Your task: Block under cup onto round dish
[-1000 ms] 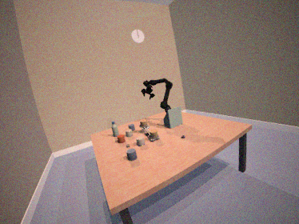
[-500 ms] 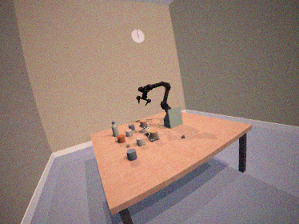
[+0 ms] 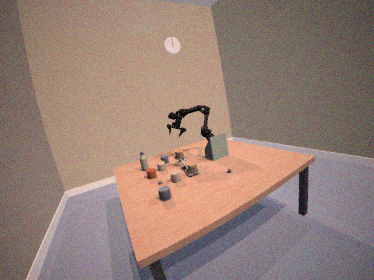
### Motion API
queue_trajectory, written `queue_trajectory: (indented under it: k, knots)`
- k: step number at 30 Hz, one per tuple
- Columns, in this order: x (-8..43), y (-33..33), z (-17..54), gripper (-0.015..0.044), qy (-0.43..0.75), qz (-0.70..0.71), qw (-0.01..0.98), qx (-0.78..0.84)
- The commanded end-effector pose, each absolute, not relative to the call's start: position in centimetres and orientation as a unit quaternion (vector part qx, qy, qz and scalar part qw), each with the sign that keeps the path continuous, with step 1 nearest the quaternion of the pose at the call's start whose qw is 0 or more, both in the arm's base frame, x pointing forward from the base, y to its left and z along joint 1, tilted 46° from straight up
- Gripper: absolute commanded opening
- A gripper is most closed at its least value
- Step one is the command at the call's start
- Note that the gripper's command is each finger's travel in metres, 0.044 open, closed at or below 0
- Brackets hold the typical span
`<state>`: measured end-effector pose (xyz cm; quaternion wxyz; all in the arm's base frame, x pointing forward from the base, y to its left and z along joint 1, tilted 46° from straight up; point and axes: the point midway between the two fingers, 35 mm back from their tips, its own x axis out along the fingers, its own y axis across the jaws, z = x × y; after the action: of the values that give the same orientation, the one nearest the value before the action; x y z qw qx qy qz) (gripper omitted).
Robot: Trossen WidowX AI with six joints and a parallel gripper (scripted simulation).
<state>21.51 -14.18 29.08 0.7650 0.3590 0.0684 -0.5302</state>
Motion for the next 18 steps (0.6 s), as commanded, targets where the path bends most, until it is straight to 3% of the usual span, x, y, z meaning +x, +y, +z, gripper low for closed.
queue_trajectory:
  k: [1,18]
  knots:
    - [22.9,-12.6,27.0,0.044,0.112,-0.519,0.779,0.333]
    - [25.8,-3.4,17.9,0.044,0.279,-0.434,0.841,0.164]
